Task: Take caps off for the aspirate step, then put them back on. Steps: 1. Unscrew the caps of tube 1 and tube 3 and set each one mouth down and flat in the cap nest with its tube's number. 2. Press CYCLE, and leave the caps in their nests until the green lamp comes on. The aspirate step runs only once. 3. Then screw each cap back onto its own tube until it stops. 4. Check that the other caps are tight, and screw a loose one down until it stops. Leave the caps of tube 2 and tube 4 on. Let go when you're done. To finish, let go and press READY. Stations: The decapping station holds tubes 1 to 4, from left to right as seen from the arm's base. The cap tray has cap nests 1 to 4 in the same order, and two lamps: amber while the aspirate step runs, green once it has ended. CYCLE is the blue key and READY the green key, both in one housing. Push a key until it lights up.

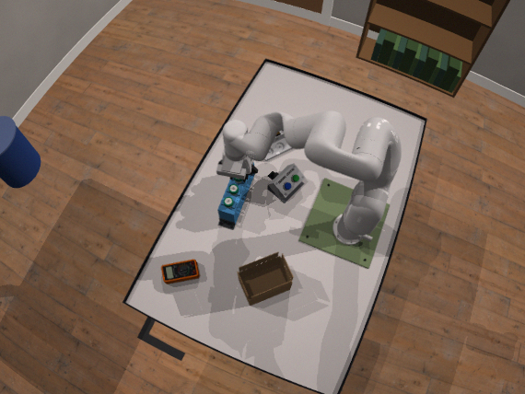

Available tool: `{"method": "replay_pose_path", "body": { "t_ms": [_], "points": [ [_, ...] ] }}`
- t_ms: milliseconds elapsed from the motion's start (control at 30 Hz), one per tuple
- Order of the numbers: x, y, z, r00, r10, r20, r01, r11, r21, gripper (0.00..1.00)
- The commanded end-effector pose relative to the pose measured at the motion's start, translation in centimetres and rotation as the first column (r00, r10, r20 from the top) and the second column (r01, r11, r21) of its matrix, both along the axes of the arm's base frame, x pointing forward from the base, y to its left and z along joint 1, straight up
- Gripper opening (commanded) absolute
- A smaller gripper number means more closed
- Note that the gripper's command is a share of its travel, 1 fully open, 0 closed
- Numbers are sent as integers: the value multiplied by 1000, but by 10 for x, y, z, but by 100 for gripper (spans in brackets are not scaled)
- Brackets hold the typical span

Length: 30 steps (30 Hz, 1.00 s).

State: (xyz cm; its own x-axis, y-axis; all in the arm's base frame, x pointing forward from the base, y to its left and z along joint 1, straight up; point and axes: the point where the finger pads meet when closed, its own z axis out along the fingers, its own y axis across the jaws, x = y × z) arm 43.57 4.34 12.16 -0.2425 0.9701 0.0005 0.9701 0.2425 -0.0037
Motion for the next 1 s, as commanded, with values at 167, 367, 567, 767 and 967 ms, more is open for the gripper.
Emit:
{"method": "replay_pose_path", "body": {
  "t_ms": [167,367,567,767,967],
  "points": [
    [1,0,2,890,455,5,-455,890,2,46],
    [1,0,2,771,637,5,-637,771,1,46],
    [1,0,2,771,637,5,-637,771,1,46],
    [1,0,2,771,637,5,-637,771,1,0],
    [1,0,2,771,637,5,-637,771,1,0]
  ]
}}
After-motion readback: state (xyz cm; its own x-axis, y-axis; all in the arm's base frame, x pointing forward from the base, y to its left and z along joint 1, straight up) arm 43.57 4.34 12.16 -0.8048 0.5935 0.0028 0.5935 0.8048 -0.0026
